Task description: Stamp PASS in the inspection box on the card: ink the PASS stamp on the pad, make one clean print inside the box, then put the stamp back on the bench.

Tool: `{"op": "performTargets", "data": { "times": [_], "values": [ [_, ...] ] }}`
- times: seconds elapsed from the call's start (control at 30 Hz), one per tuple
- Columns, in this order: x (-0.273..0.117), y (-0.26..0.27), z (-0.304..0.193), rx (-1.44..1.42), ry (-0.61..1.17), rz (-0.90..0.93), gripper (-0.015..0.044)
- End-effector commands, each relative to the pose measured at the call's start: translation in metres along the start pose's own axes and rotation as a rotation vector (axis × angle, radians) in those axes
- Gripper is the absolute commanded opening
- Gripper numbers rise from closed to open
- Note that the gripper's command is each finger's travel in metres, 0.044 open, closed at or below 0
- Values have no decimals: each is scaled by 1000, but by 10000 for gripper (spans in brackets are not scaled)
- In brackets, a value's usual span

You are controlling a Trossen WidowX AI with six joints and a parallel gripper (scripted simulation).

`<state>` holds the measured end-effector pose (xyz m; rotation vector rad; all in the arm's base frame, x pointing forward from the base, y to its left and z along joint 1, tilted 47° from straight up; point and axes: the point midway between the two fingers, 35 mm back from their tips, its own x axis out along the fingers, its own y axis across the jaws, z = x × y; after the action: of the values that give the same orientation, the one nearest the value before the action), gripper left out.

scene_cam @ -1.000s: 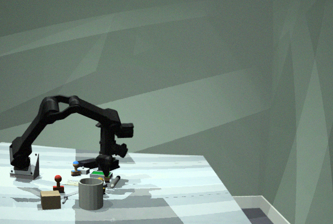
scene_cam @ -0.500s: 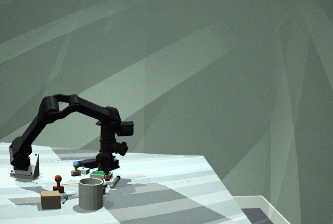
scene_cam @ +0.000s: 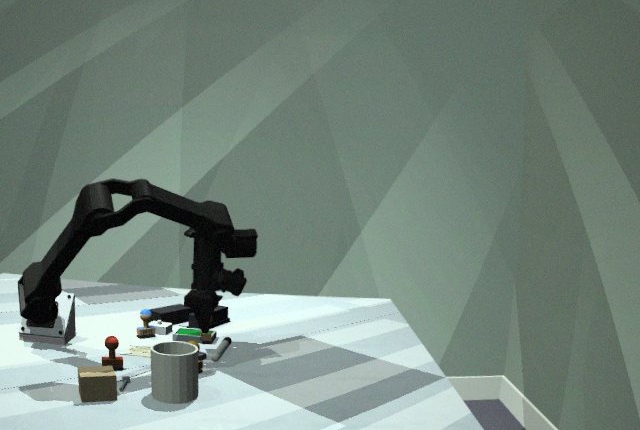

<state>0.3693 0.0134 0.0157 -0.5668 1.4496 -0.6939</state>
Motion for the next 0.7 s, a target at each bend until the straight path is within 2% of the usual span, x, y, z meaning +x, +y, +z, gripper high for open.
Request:
{"op": "performTargets", "data": {
  "times": [0.0,0.67],
  "values": [
    [-3,1,1,7,0,5,0],
    [-13,1,1,7,0,6,0]
  ]
}}
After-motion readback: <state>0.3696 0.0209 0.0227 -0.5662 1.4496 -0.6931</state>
